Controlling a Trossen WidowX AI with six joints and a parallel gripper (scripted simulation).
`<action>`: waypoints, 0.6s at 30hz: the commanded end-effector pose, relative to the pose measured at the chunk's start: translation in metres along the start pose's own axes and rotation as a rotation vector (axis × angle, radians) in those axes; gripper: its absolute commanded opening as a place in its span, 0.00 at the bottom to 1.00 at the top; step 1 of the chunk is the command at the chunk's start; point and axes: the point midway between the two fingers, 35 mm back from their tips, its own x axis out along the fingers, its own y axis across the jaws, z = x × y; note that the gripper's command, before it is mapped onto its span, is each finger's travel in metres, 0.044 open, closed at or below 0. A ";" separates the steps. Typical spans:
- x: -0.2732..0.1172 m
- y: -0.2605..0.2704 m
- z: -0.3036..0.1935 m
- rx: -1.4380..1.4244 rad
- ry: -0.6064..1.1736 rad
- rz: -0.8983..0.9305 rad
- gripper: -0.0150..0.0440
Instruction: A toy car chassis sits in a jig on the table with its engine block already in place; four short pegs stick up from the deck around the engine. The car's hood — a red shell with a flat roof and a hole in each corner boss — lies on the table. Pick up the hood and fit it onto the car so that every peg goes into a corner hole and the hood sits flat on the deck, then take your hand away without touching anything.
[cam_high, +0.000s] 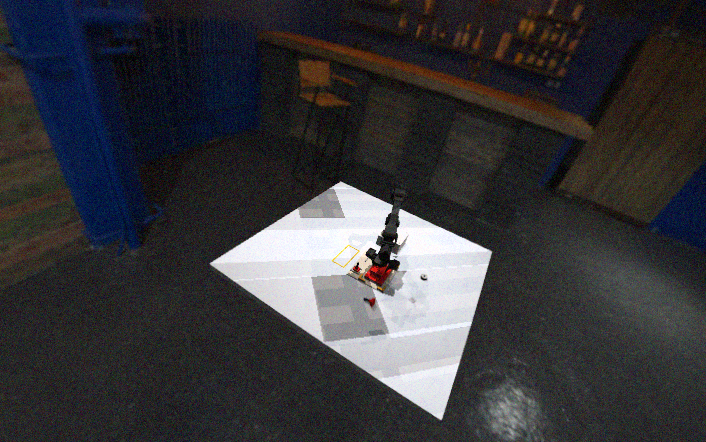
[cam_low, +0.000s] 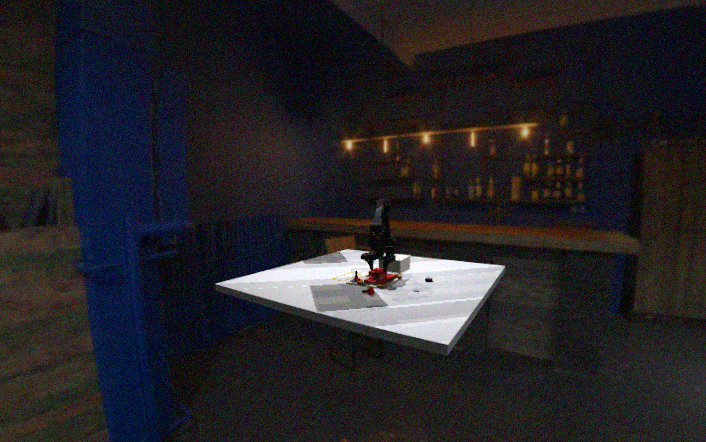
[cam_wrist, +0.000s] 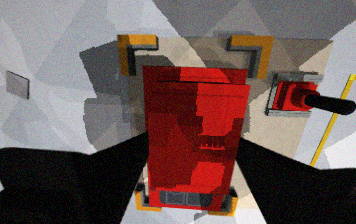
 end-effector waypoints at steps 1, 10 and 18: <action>0.000 0.000 0.001 -0.004 -0.005 -0.001 0.25; 0.004 0.000 0.001 -0.004 -0.005 -0.002 0.25; 0.008 0.000 0.002 -0.004 -0.005 -0.002 0.25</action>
